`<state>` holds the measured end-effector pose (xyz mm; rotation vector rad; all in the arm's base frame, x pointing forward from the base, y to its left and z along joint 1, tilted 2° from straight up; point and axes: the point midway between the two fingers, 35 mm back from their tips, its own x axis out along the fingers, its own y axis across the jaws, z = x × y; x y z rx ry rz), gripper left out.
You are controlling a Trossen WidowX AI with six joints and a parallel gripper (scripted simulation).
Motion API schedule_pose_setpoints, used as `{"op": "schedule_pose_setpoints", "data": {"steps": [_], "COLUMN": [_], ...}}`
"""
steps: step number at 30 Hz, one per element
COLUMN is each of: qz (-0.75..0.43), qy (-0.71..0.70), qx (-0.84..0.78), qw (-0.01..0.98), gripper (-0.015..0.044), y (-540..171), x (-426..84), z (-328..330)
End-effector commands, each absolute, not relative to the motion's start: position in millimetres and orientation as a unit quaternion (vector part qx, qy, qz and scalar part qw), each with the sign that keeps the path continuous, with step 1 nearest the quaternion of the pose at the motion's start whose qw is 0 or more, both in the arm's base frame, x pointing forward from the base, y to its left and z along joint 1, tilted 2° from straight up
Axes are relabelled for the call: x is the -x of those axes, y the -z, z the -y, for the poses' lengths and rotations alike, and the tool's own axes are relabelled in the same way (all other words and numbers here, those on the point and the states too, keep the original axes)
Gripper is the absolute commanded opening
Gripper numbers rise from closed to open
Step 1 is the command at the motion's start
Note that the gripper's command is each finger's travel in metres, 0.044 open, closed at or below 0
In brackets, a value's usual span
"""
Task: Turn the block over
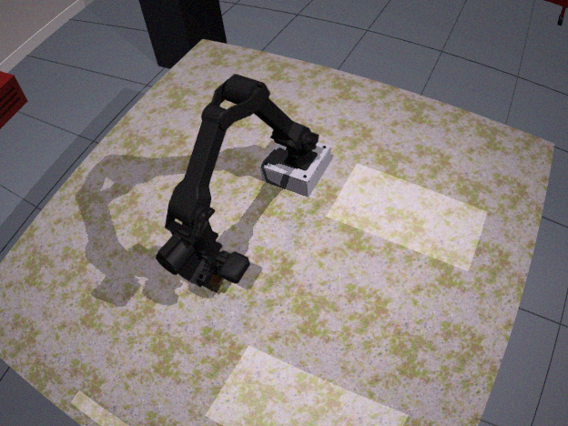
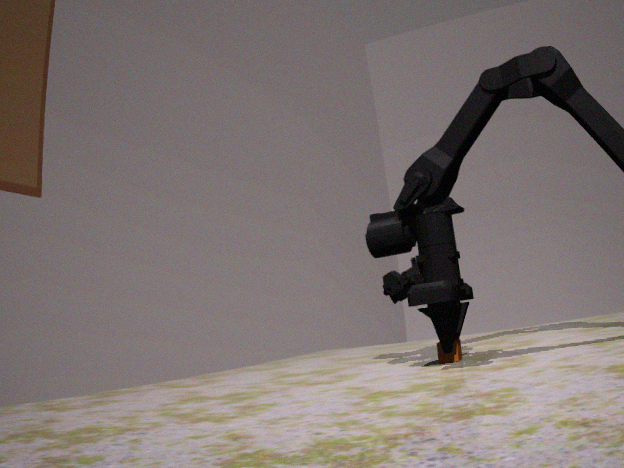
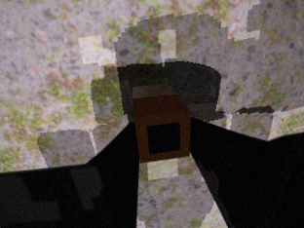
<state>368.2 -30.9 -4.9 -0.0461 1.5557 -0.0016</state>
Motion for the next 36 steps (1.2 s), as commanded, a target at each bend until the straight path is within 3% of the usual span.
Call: {"op": "schedule_pose_setpoints", "data": {"steps": [1, 36], "qz": [-0.701, -0.538], "qy": [0.003, -0.002], "qx": [0.021, 0.02], "qw": [0.713, 0.843], "gripper": [0.0, 0.0], "y": [-12.3, -11.6], "x": [-368.6, -367.6], "z": [30.9, 31.2]}}
